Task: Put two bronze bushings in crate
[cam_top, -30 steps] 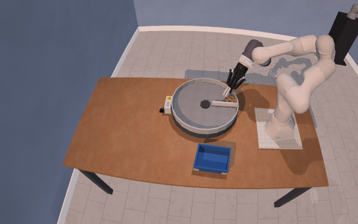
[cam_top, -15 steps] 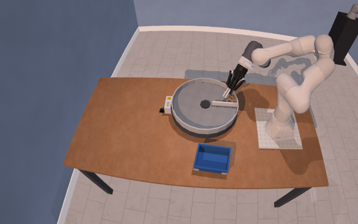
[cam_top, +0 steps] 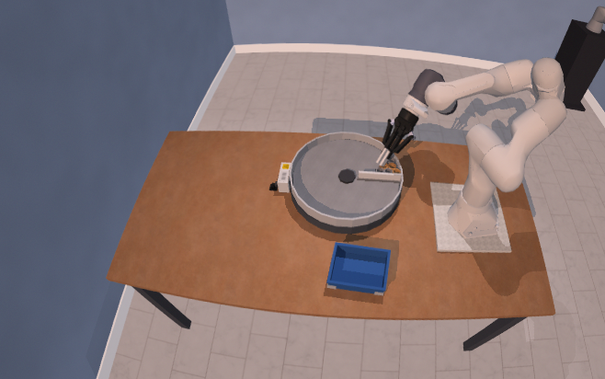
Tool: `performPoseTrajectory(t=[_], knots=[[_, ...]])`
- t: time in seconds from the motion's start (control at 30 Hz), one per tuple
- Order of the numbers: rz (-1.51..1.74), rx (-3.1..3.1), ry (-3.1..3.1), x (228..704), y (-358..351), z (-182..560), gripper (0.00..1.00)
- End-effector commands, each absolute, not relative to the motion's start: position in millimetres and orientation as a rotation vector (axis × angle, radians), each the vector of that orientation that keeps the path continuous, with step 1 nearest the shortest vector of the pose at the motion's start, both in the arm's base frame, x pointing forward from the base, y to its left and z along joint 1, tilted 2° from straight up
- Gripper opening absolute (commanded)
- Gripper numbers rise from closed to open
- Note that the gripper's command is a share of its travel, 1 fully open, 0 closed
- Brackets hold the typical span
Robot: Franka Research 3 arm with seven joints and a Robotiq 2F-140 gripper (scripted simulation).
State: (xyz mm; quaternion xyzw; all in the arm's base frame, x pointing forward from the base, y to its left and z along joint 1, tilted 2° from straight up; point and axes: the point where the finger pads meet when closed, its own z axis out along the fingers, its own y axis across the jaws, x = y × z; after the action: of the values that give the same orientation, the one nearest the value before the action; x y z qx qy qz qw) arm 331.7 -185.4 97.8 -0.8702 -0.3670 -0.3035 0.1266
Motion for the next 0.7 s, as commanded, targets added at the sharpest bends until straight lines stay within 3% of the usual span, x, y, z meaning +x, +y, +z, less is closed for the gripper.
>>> performPoseTrajectory(t=[0.0,0.5,0.53,0.67], knots=[[-0.885,-2.533,-1.080,332.2,-185.4,97.1,0.06],[-0.885,-2.533,-1.080,332.2,-185.4,97.1,0.06],[-0.885,-2.533,-1.080,332.2,-185.4,97.1,0.00],[-0.885,-2.533,-1.080,332.2,-185.4,97.1,0.00]])
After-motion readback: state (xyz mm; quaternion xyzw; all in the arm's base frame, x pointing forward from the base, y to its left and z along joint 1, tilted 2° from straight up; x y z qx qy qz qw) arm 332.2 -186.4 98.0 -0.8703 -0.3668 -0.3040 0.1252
